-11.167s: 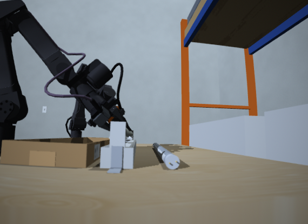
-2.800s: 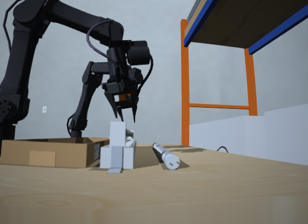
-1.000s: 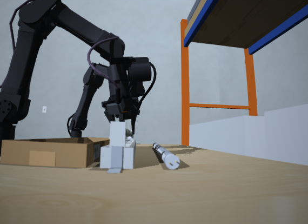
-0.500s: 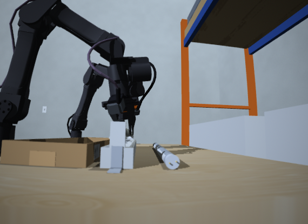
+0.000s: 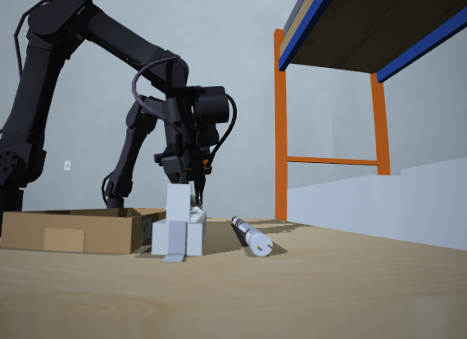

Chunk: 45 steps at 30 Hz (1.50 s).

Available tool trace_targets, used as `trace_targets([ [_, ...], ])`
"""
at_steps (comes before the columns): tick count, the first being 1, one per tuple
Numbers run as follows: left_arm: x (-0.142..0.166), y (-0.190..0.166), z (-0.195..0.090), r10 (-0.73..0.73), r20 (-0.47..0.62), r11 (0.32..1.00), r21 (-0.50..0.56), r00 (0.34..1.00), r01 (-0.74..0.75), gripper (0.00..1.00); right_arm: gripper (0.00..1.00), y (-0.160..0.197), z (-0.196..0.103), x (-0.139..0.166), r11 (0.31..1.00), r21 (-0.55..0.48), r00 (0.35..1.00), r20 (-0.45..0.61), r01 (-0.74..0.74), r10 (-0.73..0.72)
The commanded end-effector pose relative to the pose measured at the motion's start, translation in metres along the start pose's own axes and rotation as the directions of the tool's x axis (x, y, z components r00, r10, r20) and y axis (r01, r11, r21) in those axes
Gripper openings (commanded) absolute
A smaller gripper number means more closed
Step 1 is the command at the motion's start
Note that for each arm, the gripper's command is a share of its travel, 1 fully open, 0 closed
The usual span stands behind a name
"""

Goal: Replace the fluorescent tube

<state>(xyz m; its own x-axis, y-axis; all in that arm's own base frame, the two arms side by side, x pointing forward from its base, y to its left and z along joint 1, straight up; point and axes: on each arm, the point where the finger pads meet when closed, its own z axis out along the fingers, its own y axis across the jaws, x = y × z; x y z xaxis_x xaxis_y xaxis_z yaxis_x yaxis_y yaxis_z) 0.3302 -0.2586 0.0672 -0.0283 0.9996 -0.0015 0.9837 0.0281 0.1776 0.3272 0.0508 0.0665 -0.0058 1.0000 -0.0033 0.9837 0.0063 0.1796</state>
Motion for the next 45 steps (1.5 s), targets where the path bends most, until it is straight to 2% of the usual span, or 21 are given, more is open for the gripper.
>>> trace_targets([
  [1, -0.006, 0.003, -0.011, 0.001, 0.026, 0.999, -0.044, 1.000, 0.000, 0.11, 0.11, 0.000, -0.003, 0.001, 1.000, -0.028, 1.000, 0.004, -0.003, 0.004],
  [9, -0.005, 0.005, -0.010, -0.004, 0.027, 0.996, -0.085, 1.000, 0.007, 0.11, 0.11, 0.001, -0.002, 0.003, 0.998, -0.068, 1.000, 0.003, 0.003, -0.002],
  [12, -0.005, 0.002, -0.011, 0.004, 0.025, 0.998, -0.070, 1.000, -0.003, 0.11, 0.11, -0.005, -0.002, -0.001, 0.999, -0.041, 1.000, 0.007, -0.006, 0.006],
  [13, -0.005, 0.006, -0.010, -0.006, 0.028, 0.995, -0.098, 1.000, 0.008, 0.11, 0.11, 0.002, -0.002, 0.000, 0.997, -0.080, 1.000, 0.005, -0.003, 0.003],
  [26, -0.006, 0.007, -0.012, -0.008, 0.032, 0.975, -0.223, 0.999, 0.015, 0.11, 0.11, 0.003, -0.004, 0.002, 0.979, -0.205, 1.000, 0.003, 0.001, 0.000],
  [27, -0.003, 0.000, -0.010, 0.001, 0.024, 0.982, -0.189, 1.000, 0.003, 0.11, 0.11, -0.007, -0.002, 0.000, 0.987, -0.163, 1.000, 0.008, 0.012, -0.011],
  [29, -0.003, 0.000, -0.010, 0.001, 0.024, 0.982, -0.189, 1.000, 0.003, 0.11, 0.11, -0.007, -0.002, 0.000, 0.987, -0.163, 1.000, 0.008, 0.012, -0.011],
  [30, -0.006, 0.007, -0.012, -0.008, 0.032, 0.970, -0.242, 0.999, 0.015, 0.11, 0.11, 0.002, -0.004, 0.000, 0.975, -0.223, 1.000, 0.006, 0.000, 0.001],
  [42, -0.006, 0.005, -0.013, -0.005, 0.032, 0.931, -0.365, 0.999, 0.017, 0.11, 0.11, -0.001, -0.004, 0.000, 0.939, -0.343, 1.000, 0.009, 0.002, 0.001],
  [45, -0.003, -0.003, -0.010, 0.006, 0.021, 0.941, -0.339, 1.000, 0.001, 0.11, 0.11, -0.011, -0.001, -0.001, 0.951, -0.310, 1.000, 0.014, 0.011, -0.007],
])
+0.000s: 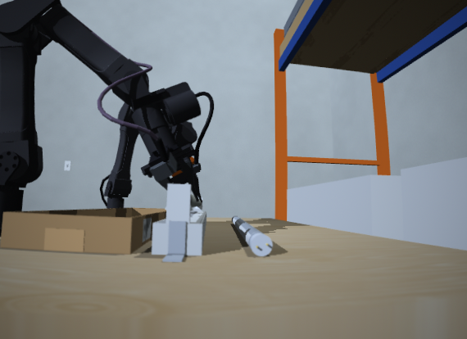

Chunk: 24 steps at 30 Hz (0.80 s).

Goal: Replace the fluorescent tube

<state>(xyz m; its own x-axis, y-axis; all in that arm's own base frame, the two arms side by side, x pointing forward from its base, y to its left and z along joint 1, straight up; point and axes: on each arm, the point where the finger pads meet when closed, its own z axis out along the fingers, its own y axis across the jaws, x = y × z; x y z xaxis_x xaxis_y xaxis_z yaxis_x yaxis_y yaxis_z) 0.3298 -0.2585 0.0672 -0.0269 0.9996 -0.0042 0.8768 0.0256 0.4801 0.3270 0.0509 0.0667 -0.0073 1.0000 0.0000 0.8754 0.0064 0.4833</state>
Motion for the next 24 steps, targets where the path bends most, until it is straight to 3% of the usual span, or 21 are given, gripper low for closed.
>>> trace_targets([
  [1, -0.003, 0.000, -0.010, -0.001, 0.019, 1.000, -0.024, 1.000, 0.001, 0.11, 0.11, -0.010, -0.004, -0.001, 1.000, 0.008, 1.000, 0.014, 0.011, -0.011],
  [2, -0.006, 0.007, -0.011, -0.013, 0.025, 0.997, -0.076, 1.000, 0.015, 0.11, 0.11, 0.000, -0.004, -0.001, 0.999, -0.054, 1.000, 0.013, 0.005, -0.005],
  [12, -0.006, 0.006, -0.012, -0.003, 0.025, 0.983, -0.183, 1.000, 0.007, 0.11, 0.11, -0.002, -0.005, -0.002, 0.988, -0.153, 1.000, 0.020, 0.018, -0.015],
  [18, -0.004, -0.002, -0.011, 0.015, 0.019, 0.986, -0.164, 1.000, -0.012, 0.11, 0.11, -0.013, -0.004, -0.003, 0.992, -0.126, 0.999, 0.023, 0.024, -0.022],
  [24, -0.006, 0.002, -0.012, 0.010, 0.024, 0.975, -0.224, 1.000, -0.004, 0.11, 0.11, -0.010, -0.004, -0.003, 0.982, -0.187, 0.999, 0.026, 0.023, -0.018],
])
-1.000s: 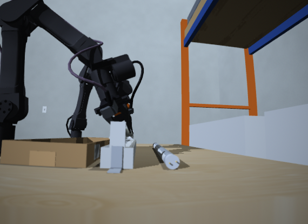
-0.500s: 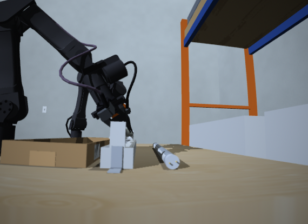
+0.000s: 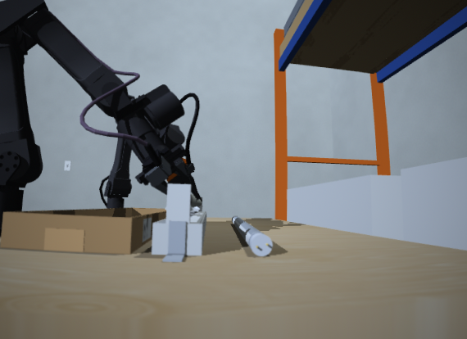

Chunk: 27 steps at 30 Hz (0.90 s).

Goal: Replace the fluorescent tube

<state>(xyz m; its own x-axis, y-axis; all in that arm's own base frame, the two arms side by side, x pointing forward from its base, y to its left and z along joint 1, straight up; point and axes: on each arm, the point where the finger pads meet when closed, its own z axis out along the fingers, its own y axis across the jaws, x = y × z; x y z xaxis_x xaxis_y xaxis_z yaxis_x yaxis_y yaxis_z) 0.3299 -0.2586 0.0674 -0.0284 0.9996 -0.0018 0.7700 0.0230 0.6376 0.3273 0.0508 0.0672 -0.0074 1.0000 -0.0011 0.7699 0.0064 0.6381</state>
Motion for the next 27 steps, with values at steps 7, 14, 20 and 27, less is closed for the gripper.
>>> trace_targets([
  [7, -0.005, 0.001, -0.012, 0.010, 0.028, 0.998, -0.064, 1.000, -0.008, 0.11, 0.11, -0.013, -0.006, -0.005, 1.000, -0.024, 0.999, 0.027, 0.020, -0.019],
  [14, -0.005, 0.000, -0.012, 0.013, 0.026, 0.996, -0.085, 1.000, -0.011, 0.11, 0.11, -0.014, -0.005, -0.004, 0.999, -0.050, 1.000, 0.025, 0.016, -0.015],
  [20, -0.004, -0.005, -0.012, 0.025, 0.025, 0.997, -0.079, 0.999, -0.023, 0.11, 0.11, -0.019, -0.004, -0.009, 0.999, -0.045, 0.999, 0.035, 0.003, -0.002],
  [27, -0.008, -0.001, -0.014, 0.018, 0.034, 0.996, -0.084, 0.999, -0.016, 0.11, 0.11, -0.024, -0.003, -0.008, 0.999, -0.032, 0.999, 0.034, 0.006, -0.005],
])
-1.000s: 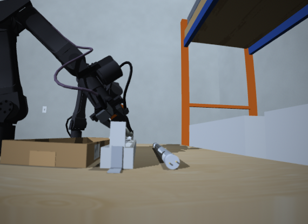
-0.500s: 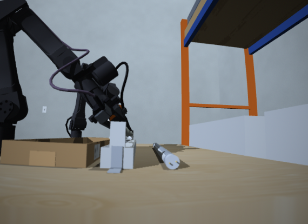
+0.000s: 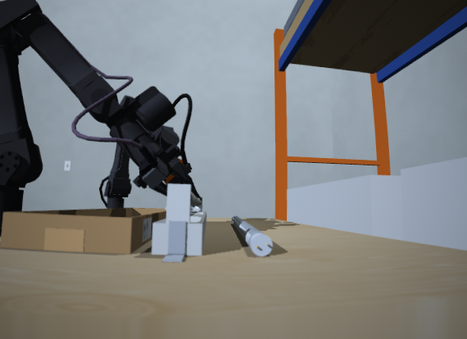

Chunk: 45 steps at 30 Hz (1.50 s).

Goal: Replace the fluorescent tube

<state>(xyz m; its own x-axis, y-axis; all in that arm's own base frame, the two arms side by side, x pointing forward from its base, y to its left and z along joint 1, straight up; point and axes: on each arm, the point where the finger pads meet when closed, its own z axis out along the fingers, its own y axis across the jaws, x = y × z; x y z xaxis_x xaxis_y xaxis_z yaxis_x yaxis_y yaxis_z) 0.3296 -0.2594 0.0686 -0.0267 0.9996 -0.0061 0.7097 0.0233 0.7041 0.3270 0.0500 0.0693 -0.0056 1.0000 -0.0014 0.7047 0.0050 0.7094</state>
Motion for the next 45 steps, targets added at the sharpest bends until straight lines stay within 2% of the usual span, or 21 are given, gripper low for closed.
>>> trace_targets([
  [1, -0.007, 0.000, -0.013, 0.017, 0.031, 1.000, 0.006, 0.999, -0.017, 0.11, 0.11, -0.025, -0.003, -0.008, 0.998, 0.065, 0.999, 0.032, 0.007, -0.009],
  [4, -0.006, -0.008, -0.007, 0.035, 0.016, 0.999, 0.020, 0.999, -0.036, 0.11, 0.11, -0.038, 0.004, -0.008, 0.994, 0.111, 0.999, 0.040, 0.014, -0.018],
  [10, -0.005, -0.012, -0.004, 0.038, 0.009, 0.999, 0.027, 0.999, -0.038, 0.11, 0.11, -0.039, 0.004, -0.008, 0.993, 0.114, 0.999, 0.039, 0.016, -0.020],
  [11, -0.005, -0.012, -0.004, 0.038, 0.009, 0.999, 0.027, 0.999, -0.038, 0.49, 0.11, -0.040, 0.005, -0.008, 0.993, 0.117, 0.999, 0.039, 0.016, -0.021],
  [27, 0.001, -0.006, 0.000, 0.019, -0.009, 1.000, 0.016, 1.000, -0.019, 0.49, 0.11, -0.035, 0.002, -0.007, 0.995, 0.100, 0.999, 0.037, 0.014, -0.017],
  [28, 0.001, -0.006, 0.000, 0.019, -0.009, 1.000, 0.016, 1.000, -0.019, 0.49, 0.49, -0.035, 0.002, -0.007, 0.995, 0.100, 0.999, 0.037, 0.014, -0.017],
  [31, 0.001, -0.006, 0.000, 0.019, -0.009, 1.000, 0.016, 1.000, -0.019, 0.49, 0.49, -0.022, 0.001, -0.005, 0.997, 0.072, 0.999, 0.032, 0.013, -0.015],
  [45, 0.001, -0.006, 0.000, 0.019, -0.009, 1.000, 0.016, 1.000, -0.019, 0.49, 0.49, -0.023, 0.001, -0.005, 0.997, 0.076, 0.999, 0.032, 0.018, -0.021],
])
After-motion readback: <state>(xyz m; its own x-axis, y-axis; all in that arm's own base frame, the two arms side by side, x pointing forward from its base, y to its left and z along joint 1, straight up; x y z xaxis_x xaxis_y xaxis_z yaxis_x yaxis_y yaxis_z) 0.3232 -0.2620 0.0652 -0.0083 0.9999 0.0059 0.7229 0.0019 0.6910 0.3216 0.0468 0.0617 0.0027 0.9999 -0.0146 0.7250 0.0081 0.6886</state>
